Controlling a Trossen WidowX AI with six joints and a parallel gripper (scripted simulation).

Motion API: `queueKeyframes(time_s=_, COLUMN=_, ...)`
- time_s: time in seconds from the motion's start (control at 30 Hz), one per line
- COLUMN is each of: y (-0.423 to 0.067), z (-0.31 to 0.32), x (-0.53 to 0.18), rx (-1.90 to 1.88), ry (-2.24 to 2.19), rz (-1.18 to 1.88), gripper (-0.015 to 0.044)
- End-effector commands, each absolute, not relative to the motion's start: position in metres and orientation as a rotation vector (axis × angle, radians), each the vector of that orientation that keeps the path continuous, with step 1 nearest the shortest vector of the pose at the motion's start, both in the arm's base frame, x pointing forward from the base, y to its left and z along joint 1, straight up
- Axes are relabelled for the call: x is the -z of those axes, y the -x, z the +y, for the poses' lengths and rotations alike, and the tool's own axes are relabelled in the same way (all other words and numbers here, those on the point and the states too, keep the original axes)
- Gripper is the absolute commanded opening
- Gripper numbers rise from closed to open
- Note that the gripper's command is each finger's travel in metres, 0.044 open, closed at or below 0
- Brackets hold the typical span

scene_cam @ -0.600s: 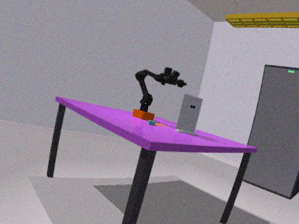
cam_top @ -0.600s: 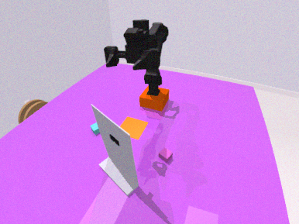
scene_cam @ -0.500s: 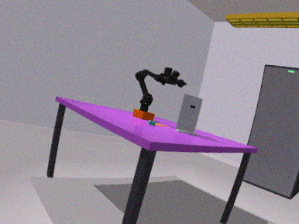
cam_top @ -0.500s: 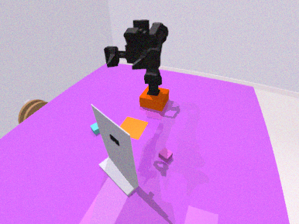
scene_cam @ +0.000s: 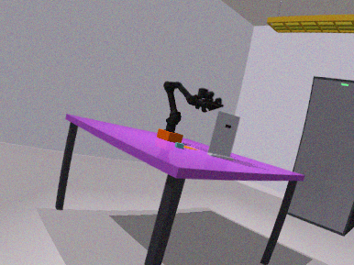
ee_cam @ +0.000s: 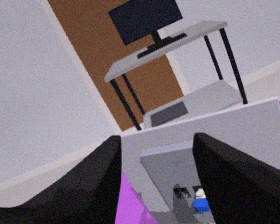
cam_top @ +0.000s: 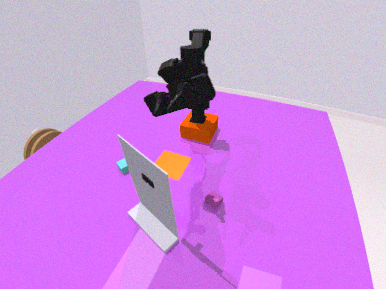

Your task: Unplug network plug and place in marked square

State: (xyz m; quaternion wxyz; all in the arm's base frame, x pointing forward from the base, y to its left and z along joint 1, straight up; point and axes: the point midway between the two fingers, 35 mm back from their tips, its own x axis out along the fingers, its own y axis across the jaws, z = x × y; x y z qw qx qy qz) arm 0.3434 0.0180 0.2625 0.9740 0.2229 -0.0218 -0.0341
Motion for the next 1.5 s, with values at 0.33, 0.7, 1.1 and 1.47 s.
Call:
queueKeyframes(time_s=0.33, y=-0.345, z=0.049, x=-0.2, rx=0.111, ry=-0.939, rz=-0.075, gripper=0.0156)
queueKeyframes(time_s=0.7, y=-0.327, z=0.063, x=-0.161, rx=0.14, ry=-1.319, rz=-0.129, gripper=0.0156)
queueKeyframes(time_s=1.1, y=-0.308, z=0.068, x=-0.139, rx=0.153, ry=-1.575, rz=-0.176, gripper=0.0156)
queueKeyframes(time_s=1.47, y=-0.338, z=0.056, x=-0.141, rx=0.151, ry=-1.575, rz=-0.178, gripper=0.0156)
